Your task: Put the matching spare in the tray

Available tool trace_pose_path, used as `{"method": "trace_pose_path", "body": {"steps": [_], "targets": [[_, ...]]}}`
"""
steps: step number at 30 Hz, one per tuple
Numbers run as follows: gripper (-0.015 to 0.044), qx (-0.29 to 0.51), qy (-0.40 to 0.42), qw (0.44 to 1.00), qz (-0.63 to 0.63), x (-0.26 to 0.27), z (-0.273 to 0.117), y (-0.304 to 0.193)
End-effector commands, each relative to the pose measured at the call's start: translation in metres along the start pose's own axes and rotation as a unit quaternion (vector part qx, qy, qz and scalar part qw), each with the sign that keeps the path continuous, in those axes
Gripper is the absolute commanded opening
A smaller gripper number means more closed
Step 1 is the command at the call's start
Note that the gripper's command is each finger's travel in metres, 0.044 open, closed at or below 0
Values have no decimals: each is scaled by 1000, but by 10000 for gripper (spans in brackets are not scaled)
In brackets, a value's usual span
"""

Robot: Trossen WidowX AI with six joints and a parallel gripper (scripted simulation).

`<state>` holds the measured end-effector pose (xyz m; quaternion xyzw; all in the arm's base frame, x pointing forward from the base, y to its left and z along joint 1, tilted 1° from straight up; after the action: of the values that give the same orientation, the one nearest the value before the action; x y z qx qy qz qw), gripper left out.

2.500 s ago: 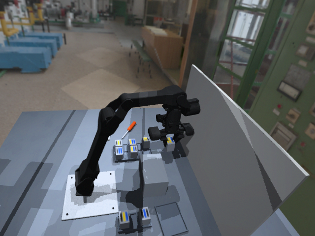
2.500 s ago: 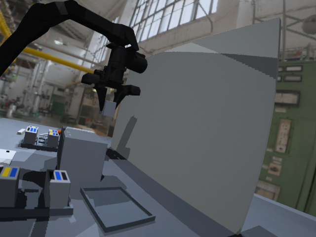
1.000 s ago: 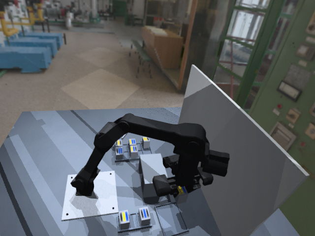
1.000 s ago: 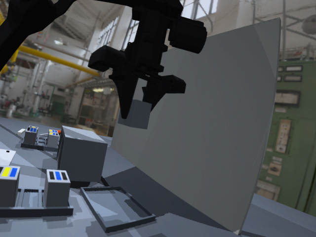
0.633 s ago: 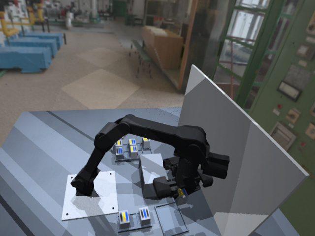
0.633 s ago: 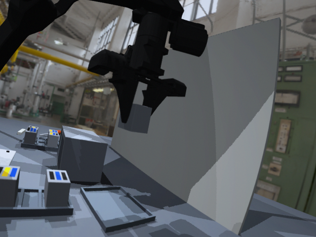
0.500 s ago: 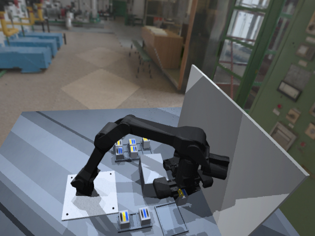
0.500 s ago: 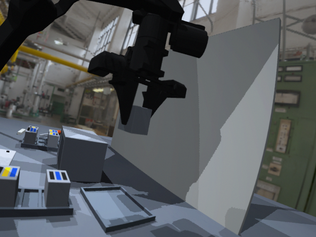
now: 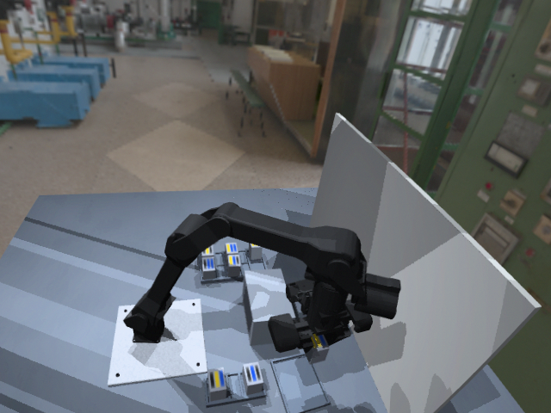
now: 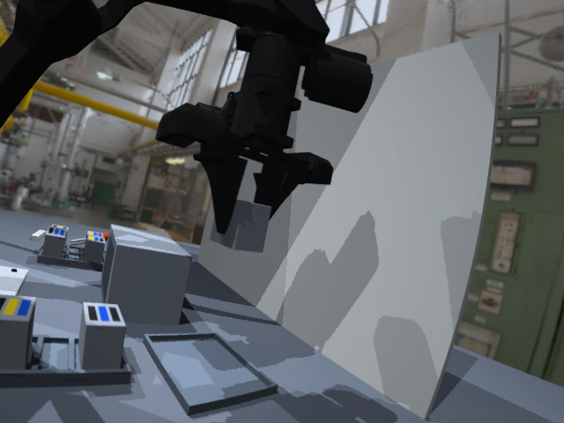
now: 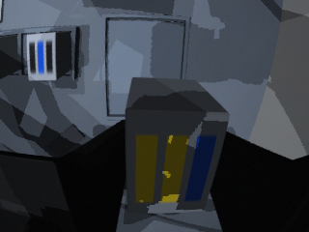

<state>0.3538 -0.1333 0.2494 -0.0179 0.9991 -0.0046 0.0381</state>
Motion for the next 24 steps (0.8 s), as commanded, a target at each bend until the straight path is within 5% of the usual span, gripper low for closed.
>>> {"method": "trace_pose_path", "body": {"steps": [1,24], "targets": [[0,-2,0,1000,-3,-1,4,0],[0,-2,3,1000,-3,-3,20,-1]]}}
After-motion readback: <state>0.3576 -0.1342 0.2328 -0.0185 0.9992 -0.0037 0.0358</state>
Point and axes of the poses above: the point midway between the two fingers, 35 mm back from their tips, its own z axis out along the fingers, its own x axis across the jaws, y = z × x, the point moved 6 cm from there along -z, back along the fingers, and after that the axes turned 10 degrees about z, right-handed, at the moved point
